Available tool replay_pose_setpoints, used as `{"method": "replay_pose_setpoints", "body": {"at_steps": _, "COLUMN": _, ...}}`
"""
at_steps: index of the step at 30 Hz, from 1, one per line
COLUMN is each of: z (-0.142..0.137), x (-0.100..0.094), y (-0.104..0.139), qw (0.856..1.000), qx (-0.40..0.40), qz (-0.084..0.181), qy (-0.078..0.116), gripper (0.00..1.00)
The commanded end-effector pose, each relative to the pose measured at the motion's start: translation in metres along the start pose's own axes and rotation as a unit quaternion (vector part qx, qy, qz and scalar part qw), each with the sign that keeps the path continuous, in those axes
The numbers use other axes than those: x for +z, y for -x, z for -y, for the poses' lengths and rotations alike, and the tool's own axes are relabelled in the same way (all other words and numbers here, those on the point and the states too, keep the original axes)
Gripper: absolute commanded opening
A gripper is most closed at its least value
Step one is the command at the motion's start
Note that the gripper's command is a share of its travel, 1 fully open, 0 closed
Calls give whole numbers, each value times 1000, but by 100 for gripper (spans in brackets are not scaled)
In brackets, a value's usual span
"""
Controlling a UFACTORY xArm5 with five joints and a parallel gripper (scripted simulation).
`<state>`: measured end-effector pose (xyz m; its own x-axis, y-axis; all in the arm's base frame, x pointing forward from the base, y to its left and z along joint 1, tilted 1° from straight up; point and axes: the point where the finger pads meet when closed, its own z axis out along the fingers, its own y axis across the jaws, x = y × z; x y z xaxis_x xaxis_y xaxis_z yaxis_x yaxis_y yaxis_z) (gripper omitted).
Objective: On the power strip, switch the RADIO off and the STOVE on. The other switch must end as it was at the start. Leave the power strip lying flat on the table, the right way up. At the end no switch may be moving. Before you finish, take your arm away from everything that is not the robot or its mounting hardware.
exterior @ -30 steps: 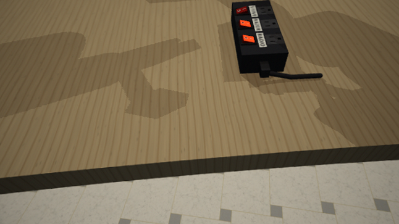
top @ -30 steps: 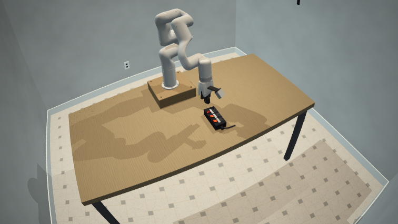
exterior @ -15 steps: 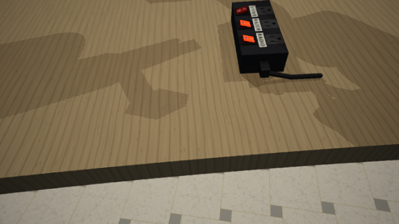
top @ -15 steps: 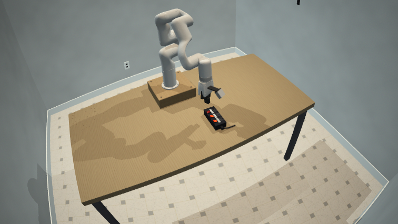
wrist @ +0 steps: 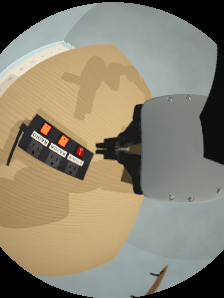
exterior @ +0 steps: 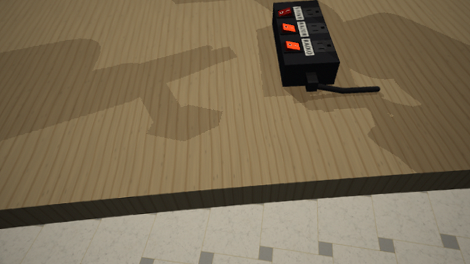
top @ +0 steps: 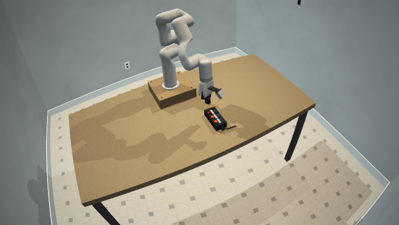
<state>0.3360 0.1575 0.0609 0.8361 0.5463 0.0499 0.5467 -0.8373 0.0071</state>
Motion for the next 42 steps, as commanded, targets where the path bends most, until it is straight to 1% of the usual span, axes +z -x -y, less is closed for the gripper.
{"method": "replay_pose_setpoints", "body": {"at_steps": 1, "z": 0, "x": -1, "y": -1, "qw": 1000, "qx": 0, "qz": -2, "qy": 0, "gripper": 0}}
{"method": "replay_pose_setpoints", "body": {"at_steps": 22, "z": 0, "x": -1, "y": -1, "qw": 1000, "qx": 0, "qz": -2, "qy": 0, "gripper": 0}}
{"method": "replay_pose_setpoints", "body": {"at_steps": 23, "z": 0, "x": -1, "y": -1, "qw": 1000, "qx": 0, "qz": -2, "qy": 0, "gripper": 100}}
{"method": "replay_pose_setpoints", "body": {"at_steps": 42, "z": 0, "x": -1, "y": -1, "qw": 1000, "qx": 0, "qz": -2, "qy": 0, "gripper": 100}}
